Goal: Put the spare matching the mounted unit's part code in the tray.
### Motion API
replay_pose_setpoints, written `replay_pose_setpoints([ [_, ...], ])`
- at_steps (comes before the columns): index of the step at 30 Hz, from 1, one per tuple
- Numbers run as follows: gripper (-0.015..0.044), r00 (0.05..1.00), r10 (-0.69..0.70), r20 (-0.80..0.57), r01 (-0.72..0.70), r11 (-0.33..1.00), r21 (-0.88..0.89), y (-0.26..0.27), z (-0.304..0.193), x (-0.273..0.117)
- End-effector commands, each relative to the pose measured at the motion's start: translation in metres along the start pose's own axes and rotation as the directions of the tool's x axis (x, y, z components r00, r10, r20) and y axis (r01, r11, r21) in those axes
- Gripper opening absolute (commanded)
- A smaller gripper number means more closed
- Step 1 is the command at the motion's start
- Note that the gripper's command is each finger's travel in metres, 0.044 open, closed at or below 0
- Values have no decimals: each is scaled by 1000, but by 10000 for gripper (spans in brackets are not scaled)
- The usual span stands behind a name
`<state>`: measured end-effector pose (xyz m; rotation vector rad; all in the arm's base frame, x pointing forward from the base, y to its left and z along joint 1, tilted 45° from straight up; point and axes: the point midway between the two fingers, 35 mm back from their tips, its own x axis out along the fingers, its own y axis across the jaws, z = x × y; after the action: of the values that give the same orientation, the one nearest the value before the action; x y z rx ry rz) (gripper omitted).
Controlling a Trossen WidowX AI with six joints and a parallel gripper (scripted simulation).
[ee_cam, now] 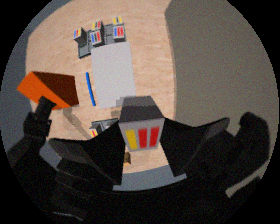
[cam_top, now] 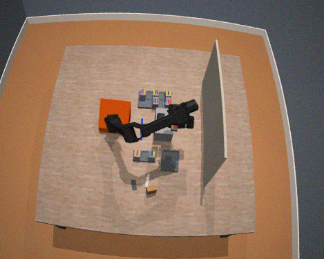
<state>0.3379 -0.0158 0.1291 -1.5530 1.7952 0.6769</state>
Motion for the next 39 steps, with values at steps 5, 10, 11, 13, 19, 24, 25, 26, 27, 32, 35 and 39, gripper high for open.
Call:
replay_pose_setpoints([
  [5,0,998,7,-56,-8,1000,-22,-8,-68,2],
  [10,0,995,21,-96,-24,999,-35,-7,-110,4],
  [11,0,995,23,-100,-26,999,-37,-6,-115,4],
  [13,0,995,23,-101,-27,999,-37,-6,-116,4],
  [19,0,995,23,-101,-27,999,-37,-7,-117,6],
  [24,0,995,24,-99,-27,999,-37,-8,-117,10],
  [25,0,995,24,-99,-28,999,-36,-8,-117,11],
  [26,0,995,24,-98,-28,999,-36,-8,-117,12],
  [27,0,995,24,-98,-28,999,-36,-8,-117,13],
  [32,0,995,25,-97,-28,999,-36,-9,-117,17],
  [35,0,995,25,-96,-29,999,-36,-9,-117,19],
  [39,0,995,26,-95,-29,999,-35,-10,-117,23],
])
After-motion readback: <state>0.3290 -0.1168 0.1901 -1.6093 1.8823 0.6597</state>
